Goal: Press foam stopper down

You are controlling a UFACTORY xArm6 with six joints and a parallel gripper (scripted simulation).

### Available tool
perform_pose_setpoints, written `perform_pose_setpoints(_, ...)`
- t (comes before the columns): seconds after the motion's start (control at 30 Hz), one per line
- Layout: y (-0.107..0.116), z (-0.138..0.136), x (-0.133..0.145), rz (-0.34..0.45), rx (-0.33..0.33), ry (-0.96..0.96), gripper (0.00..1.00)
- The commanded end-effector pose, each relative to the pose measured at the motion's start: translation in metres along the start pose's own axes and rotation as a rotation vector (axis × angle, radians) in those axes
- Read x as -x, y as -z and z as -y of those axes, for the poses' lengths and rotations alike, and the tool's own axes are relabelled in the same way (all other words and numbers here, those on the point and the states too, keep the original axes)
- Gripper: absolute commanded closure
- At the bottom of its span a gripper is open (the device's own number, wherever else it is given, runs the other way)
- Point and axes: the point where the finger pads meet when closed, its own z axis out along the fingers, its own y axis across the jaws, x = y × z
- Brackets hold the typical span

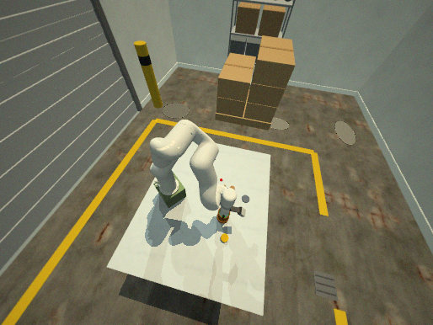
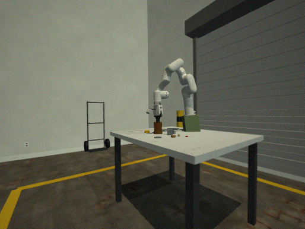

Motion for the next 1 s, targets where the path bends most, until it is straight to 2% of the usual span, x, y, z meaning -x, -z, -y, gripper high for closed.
perform_pose_setpoints(0.0,0.0,0.0,-0.002,-0.004,0.001,0.0,1.0)
perform_pose_setpoints(0.63,0.001,0.0,-0.002,-0.004,0.001,0.0,1.0)
perform_pose_setpoints(0.97,0.011,0.0,-0.002,-0.004,0.001,0.0,1.0)
